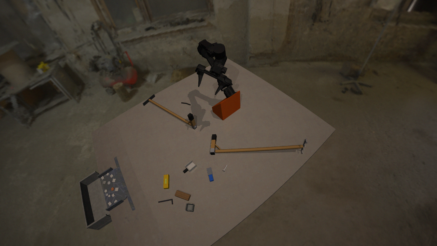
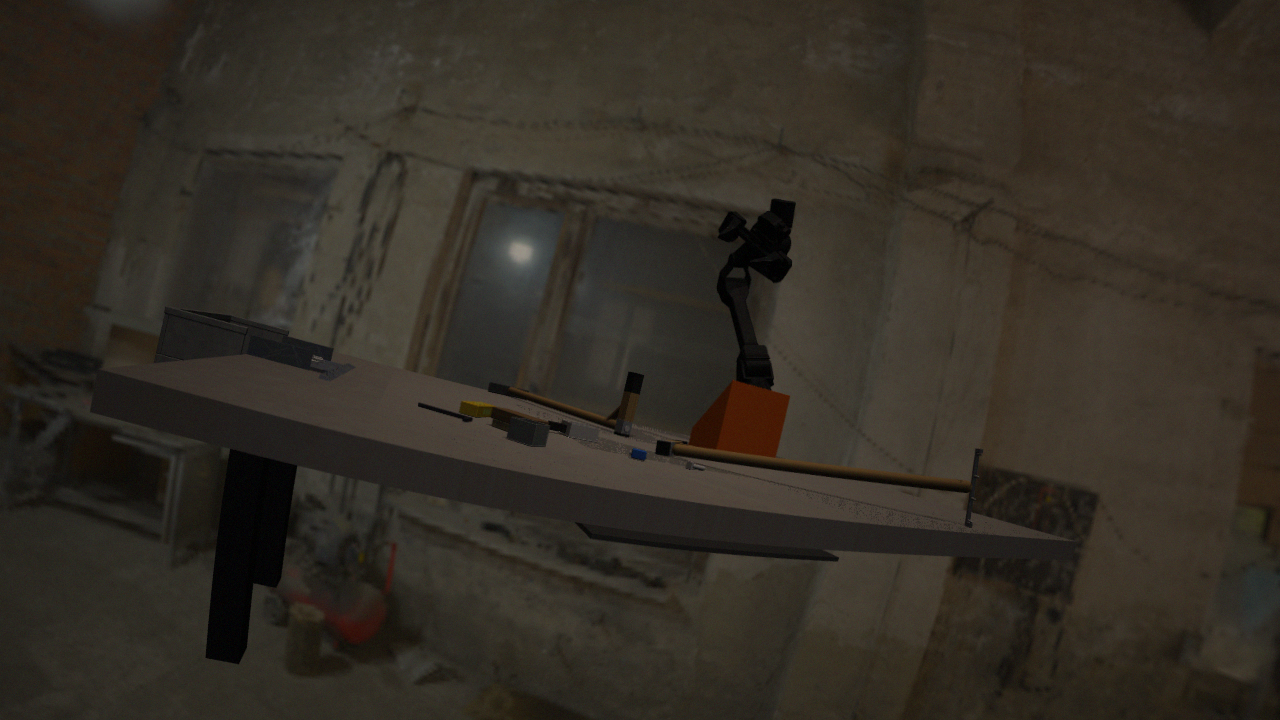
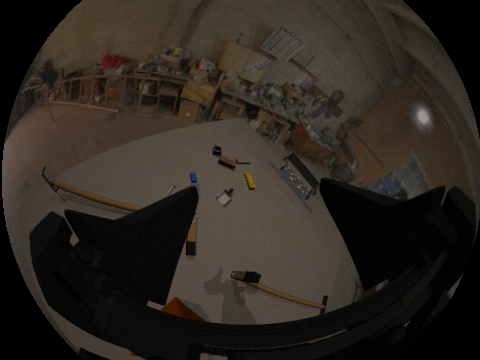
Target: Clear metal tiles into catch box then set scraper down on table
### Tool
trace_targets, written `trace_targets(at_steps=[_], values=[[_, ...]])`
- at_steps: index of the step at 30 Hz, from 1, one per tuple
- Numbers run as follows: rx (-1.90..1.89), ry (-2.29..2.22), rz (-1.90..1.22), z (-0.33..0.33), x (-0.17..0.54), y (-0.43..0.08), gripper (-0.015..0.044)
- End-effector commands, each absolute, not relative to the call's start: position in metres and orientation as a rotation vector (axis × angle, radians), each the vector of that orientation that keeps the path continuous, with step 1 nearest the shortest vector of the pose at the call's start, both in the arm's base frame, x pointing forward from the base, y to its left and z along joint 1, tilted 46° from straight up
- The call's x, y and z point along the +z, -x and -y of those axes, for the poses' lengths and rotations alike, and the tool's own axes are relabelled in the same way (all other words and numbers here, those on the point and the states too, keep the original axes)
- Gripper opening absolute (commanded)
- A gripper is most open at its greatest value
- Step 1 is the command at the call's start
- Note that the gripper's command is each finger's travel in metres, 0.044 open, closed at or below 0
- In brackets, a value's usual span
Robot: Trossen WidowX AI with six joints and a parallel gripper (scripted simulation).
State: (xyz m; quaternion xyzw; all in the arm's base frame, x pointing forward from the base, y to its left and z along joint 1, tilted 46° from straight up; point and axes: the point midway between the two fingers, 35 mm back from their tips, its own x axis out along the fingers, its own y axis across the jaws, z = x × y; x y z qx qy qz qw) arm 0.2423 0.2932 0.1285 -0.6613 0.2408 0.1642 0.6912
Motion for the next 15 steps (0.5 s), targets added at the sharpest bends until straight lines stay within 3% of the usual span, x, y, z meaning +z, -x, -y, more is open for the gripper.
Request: trace_targets(at_steps=[1,15], values=[[0.497,1.419,-0.567,-0.309,0.111,-0.221,0.0440],[0.878,1.233,-0.686,-0.349,0.071,-0.141,0.0440]])
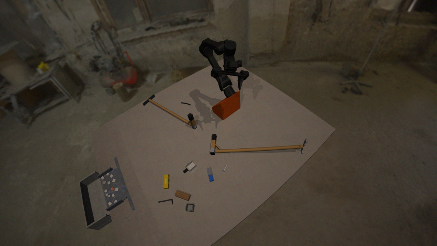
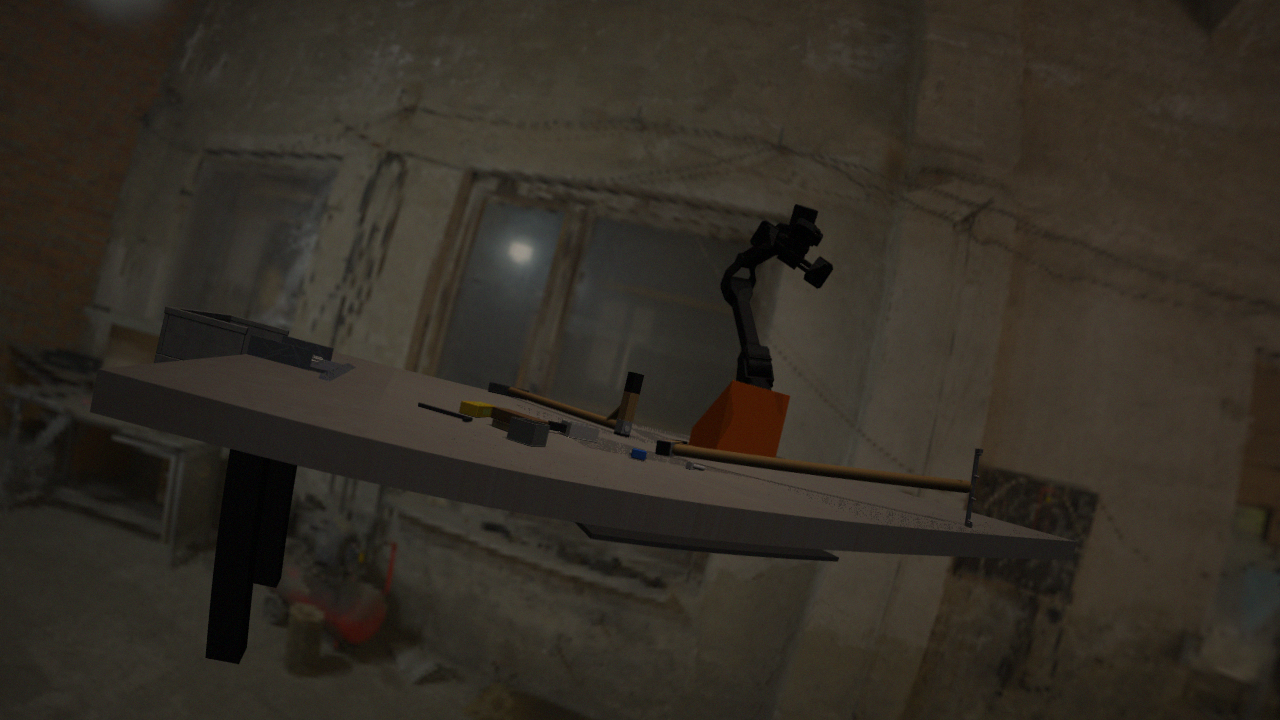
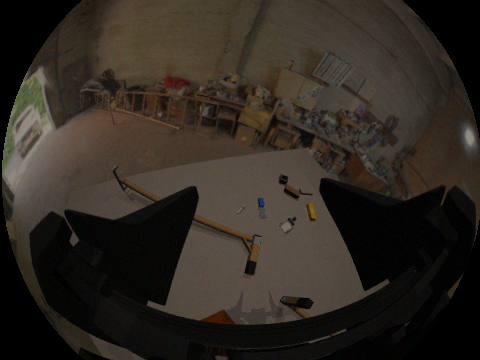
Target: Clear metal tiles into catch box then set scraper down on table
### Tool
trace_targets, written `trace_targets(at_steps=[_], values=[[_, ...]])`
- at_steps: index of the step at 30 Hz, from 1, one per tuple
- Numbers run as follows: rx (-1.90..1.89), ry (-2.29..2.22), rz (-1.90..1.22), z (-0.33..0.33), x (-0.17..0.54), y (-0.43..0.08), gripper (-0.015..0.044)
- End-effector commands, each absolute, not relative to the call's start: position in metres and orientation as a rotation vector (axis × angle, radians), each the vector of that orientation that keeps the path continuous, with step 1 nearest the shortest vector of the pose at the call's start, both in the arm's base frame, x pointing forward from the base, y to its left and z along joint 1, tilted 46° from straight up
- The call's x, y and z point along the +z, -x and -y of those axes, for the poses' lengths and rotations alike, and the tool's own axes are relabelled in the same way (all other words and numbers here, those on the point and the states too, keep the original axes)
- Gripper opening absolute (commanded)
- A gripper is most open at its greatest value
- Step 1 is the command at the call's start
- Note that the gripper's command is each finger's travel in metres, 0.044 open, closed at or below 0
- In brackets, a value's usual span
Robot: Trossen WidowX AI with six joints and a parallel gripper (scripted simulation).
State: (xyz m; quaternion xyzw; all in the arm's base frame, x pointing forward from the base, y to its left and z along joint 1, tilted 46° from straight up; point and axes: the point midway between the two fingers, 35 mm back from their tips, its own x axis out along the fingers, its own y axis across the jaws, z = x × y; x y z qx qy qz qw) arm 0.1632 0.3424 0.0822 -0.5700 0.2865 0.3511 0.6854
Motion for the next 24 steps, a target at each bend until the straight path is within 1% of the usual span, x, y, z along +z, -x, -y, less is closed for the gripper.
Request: trace_targets(at_steps=[1,21,24], values=[[0.904,1.220,-0.697,-0.352,0.068,-0.135,0.0440],[1.377,0.981,-1.001,-0.369,0.039,0.003,0.0440],[1.408,0.965,-1.029,-0.369,0.039,0.014,0.0440]])
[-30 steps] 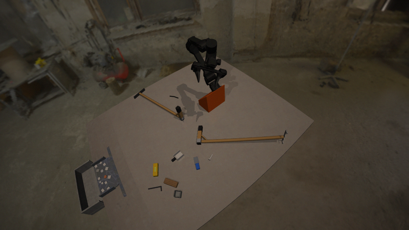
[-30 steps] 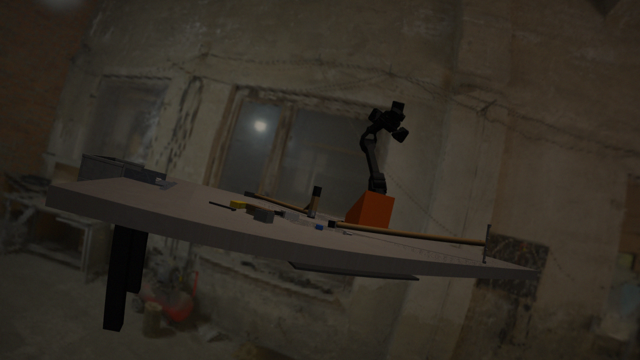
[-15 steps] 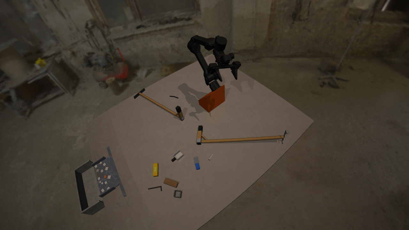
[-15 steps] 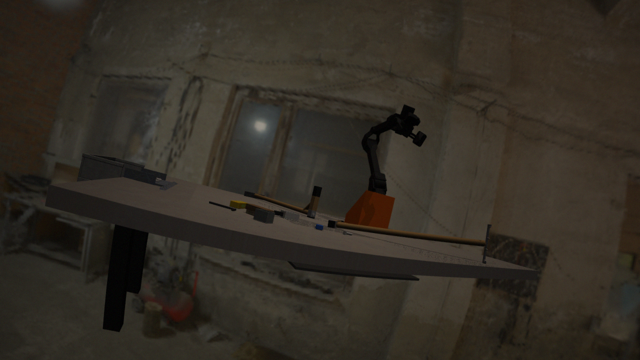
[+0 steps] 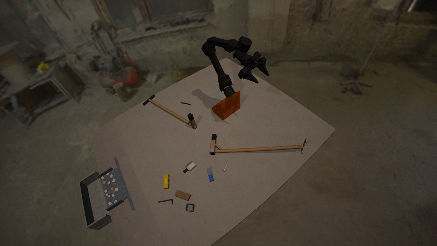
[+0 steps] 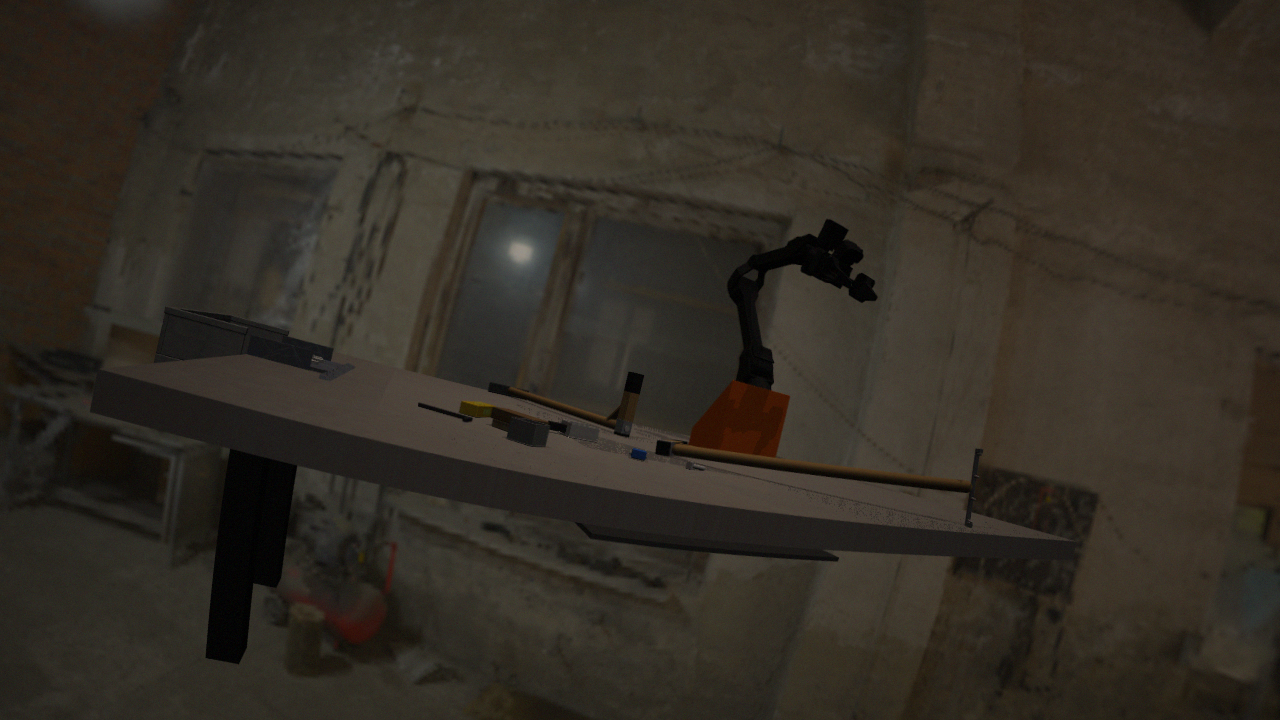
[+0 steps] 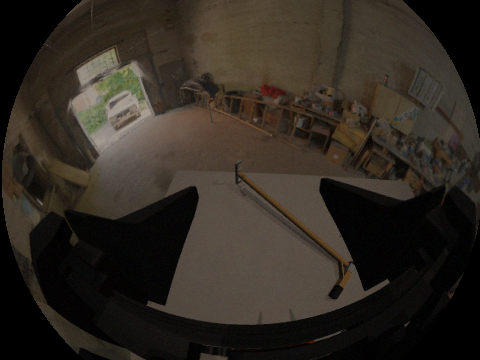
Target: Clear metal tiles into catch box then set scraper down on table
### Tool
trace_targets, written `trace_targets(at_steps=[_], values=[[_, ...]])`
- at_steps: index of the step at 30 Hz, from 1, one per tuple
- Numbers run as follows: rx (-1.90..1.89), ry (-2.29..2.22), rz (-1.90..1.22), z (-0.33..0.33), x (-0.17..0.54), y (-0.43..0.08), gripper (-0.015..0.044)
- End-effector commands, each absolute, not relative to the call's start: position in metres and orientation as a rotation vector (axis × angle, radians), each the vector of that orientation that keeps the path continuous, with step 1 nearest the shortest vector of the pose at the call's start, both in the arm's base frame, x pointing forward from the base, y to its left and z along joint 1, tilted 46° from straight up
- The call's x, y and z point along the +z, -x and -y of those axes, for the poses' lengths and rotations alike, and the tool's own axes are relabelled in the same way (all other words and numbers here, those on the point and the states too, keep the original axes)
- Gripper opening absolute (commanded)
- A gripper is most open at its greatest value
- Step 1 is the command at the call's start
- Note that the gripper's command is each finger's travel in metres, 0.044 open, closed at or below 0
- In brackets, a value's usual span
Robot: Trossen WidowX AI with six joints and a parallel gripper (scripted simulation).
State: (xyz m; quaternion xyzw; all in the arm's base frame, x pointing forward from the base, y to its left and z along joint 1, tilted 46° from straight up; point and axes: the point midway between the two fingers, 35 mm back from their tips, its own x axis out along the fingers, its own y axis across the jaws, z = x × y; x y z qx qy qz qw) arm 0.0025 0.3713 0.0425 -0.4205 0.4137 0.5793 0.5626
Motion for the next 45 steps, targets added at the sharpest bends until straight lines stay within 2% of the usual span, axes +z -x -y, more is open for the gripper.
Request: trace_targets(at_steps=[1,35,45], values=[[1.408,0.965,-1.029,-0.369,0.039,0.014,0.0440],[1.405,0.967,-1.026,-0.369,0.038,0.013,0.0440],[1.203,1.063,-0.871,-0.368,0.047,-0.053,0.0440]])
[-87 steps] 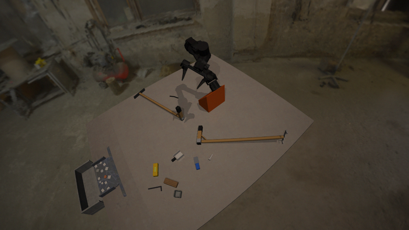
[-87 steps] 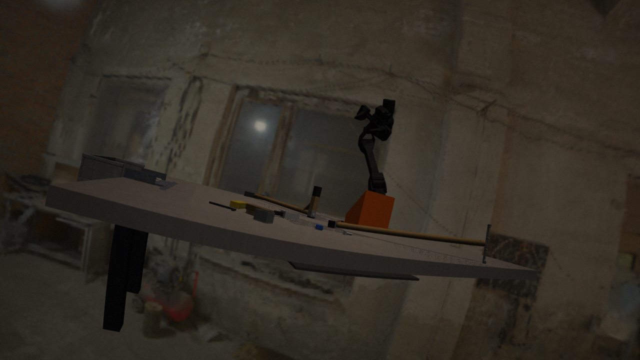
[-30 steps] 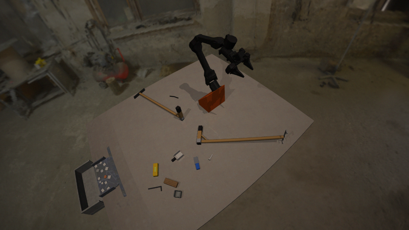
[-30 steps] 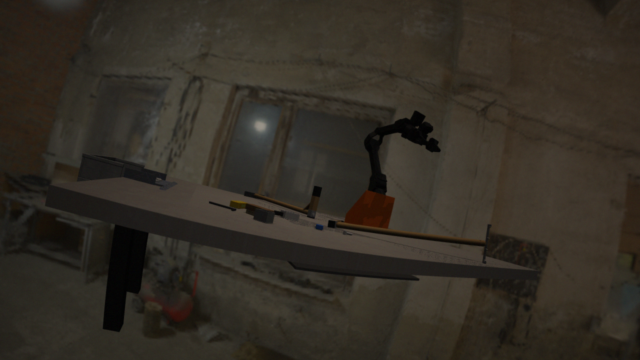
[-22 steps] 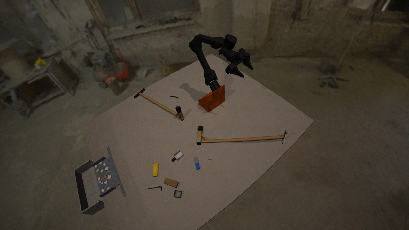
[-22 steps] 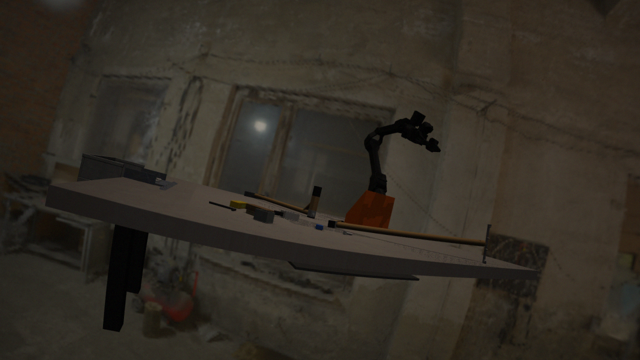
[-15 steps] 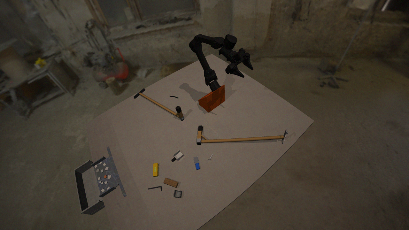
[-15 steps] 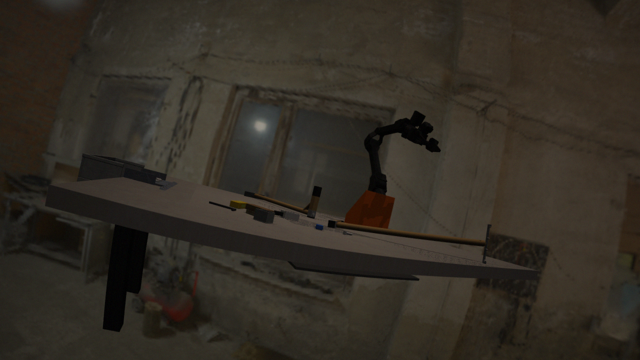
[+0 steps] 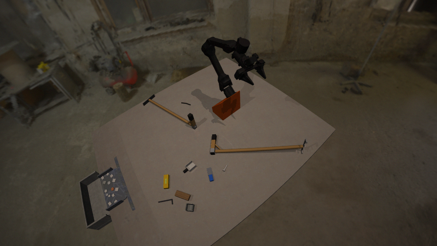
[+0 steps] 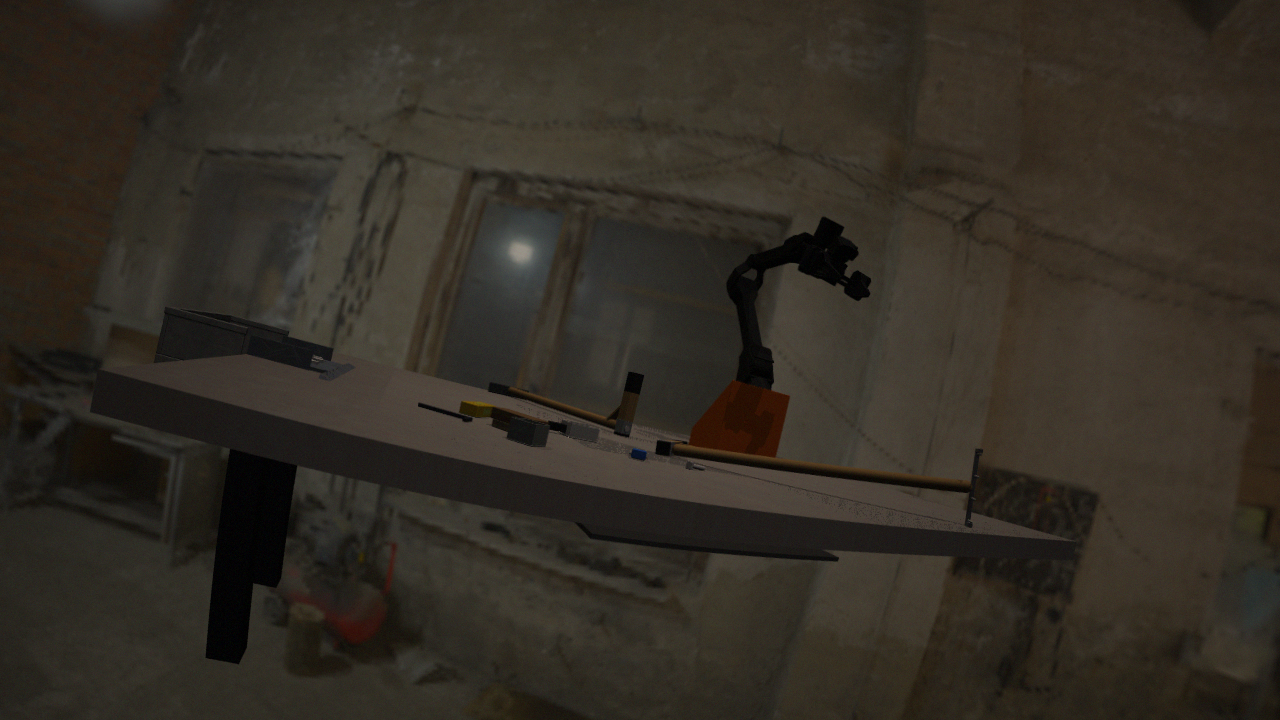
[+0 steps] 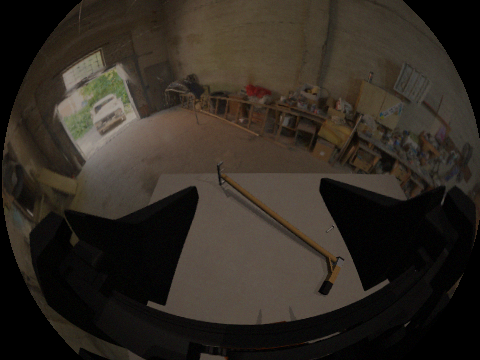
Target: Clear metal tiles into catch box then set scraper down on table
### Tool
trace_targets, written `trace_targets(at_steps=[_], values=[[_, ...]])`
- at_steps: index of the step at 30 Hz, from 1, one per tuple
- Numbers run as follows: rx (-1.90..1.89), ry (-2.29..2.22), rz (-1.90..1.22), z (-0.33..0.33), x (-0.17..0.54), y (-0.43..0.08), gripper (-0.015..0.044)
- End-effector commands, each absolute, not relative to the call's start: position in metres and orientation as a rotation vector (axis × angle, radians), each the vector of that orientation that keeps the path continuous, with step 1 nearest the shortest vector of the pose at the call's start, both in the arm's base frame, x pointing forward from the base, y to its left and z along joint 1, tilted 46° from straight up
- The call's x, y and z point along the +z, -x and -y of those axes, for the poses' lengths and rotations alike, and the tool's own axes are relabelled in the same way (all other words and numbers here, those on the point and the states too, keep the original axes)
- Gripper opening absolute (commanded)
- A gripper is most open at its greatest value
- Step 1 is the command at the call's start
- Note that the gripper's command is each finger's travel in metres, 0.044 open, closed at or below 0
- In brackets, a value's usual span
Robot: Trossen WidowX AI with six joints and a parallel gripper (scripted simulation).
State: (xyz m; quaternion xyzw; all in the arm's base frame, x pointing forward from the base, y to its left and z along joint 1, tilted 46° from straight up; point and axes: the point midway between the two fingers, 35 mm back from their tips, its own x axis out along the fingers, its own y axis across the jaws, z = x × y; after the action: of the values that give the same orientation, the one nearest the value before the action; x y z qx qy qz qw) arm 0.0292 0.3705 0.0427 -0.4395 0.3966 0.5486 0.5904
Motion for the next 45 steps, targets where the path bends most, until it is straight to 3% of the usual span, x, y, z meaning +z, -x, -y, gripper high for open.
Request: trace_targets(at_steps=[1,25,45], values=[[1.180,1.074,-0.856,-0.367,0.048,-0.060,0.0440],[0.575,1.365,-0.602,-0.315,0.102,-0.209,0.0440],[0.014,1.627,-0.524,-0.243,0.171,-0.285,0.0440]])
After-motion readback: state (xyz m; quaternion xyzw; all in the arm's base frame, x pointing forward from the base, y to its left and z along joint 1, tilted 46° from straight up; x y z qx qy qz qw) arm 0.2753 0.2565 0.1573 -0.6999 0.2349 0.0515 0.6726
